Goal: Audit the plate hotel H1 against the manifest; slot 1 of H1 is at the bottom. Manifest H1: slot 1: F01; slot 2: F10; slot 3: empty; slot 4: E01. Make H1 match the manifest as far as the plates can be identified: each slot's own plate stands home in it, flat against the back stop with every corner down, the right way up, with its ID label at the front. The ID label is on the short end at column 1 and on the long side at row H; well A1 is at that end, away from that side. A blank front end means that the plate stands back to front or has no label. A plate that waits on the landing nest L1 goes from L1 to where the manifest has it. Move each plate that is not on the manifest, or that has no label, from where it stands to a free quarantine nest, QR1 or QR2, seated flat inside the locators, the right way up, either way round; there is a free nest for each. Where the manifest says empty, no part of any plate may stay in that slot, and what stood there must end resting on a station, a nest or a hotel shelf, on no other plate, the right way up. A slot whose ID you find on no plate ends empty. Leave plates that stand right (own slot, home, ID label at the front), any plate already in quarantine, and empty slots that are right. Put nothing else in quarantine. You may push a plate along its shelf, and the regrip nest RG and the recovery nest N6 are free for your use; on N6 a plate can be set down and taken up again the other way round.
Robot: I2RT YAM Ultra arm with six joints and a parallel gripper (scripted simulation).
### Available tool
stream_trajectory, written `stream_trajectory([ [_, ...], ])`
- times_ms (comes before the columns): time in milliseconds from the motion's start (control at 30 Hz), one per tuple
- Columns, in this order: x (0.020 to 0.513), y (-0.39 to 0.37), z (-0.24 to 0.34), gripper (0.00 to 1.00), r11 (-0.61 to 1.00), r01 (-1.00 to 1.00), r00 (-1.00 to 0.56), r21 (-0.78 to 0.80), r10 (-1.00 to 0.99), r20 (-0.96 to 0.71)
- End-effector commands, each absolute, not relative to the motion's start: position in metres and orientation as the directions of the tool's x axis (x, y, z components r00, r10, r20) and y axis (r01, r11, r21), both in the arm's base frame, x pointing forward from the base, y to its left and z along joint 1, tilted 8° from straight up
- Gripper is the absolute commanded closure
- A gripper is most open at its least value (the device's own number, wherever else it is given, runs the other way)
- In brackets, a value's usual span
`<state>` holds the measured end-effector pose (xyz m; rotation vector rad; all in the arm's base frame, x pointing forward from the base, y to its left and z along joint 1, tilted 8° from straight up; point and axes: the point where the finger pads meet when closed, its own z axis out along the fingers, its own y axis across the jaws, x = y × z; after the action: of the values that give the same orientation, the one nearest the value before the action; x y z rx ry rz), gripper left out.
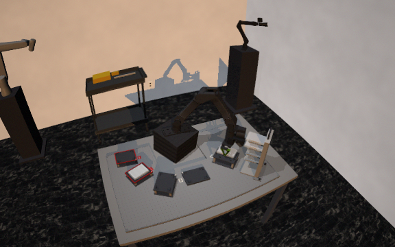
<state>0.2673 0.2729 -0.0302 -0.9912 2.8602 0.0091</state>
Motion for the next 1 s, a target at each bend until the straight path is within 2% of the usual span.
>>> stream_trajectory([
  [0, 0.272, 0.278, -0.027, 0.14, 0.786, -0.617, -0.777, -0.027, -0.614, -0.14],
  [967, 0.274, 0.279, -0.043, 0.14, 0.786, -0.617, -0.777, -0.027, -0.614, -0.14],
])
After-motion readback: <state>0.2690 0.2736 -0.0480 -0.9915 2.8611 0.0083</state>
